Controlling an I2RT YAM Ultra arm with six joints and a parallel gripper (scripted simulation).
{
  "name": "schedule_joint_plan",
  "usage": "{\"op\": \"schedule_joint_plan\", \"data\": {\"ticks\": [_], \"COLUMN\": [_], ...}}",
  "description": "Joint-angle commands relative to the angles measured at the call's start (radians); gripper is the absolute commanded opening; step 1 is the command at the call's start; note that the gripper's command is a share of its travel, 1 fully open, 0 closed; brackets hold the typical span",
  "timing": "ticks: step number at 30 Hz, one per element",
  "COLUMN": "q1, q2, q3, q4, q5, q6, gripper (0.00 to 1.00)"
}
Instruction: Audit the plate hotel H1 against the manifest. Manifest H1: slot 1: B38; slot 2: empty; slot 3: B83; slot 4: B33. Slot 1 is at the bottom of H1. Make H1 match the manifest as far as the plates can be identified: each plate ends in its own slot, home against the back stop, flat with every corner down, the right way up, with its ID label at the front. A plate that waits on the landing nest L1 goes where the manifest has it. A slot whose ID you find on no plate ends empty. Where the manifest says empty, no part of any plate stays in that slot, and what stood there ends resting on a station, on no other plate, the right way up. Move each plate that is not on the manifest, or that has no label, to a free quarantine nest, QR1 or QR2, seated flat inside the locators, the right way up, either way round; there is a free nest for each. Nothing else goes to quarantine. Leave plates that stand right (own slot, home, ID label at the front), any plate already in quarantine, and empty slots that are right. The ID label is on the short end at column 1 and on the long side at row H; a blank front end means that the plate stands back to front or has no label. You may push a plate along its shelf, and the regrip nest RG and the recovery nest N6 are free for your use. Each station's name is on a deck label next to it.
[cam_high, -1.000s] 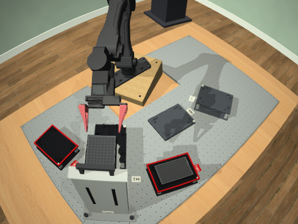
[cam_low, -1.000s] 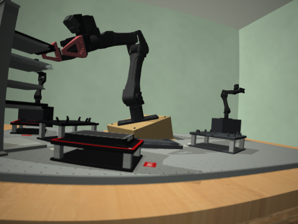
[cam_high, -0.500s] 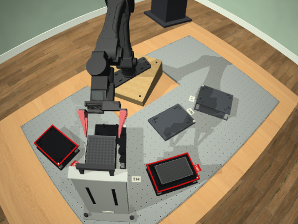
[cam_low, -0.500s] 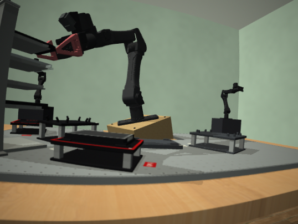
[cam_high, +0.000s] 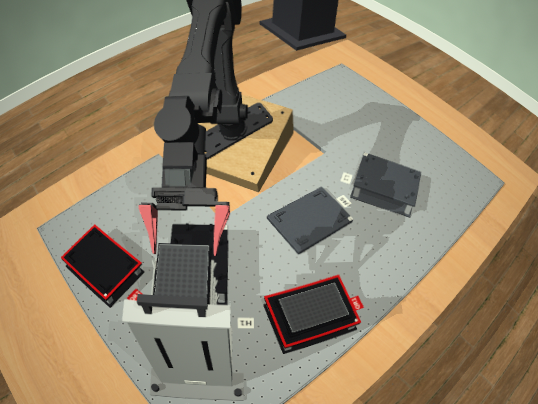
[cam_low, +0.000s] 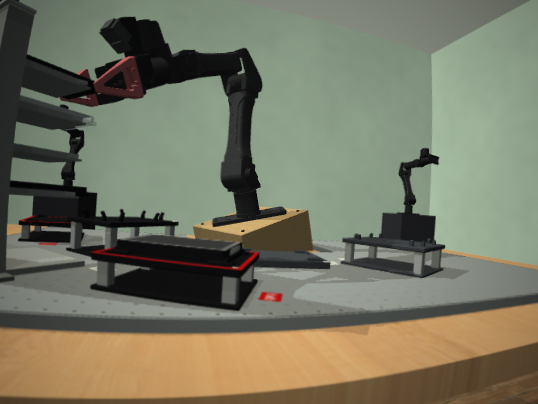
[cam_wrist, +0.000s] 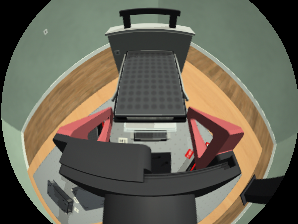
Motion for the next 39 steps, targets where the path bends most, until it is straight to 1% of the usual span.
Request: {"op": "schedule_joint_plan", "data": {"ticks": [1, 2, 3, 27, 39], "q1": [0.001, 0.001, 0.001, 0.001, -0.005], "q2": [-0.005, -0.005, -0.005, -0.005, -0.056], "q3": [0.009, 0.009, 0.009, 0.01, -0.034], "q4": [0.004, 0.004, 0.004, 0.003, -0.005], "q5": [0.0, 0.0, 0.0, 0.0, -0.006], "q6": [0.001, 0.001, 0.001, 0.001, -0.001], "gripper": [1.0, 1.0, 0.86, 0.86, 0.86]}}
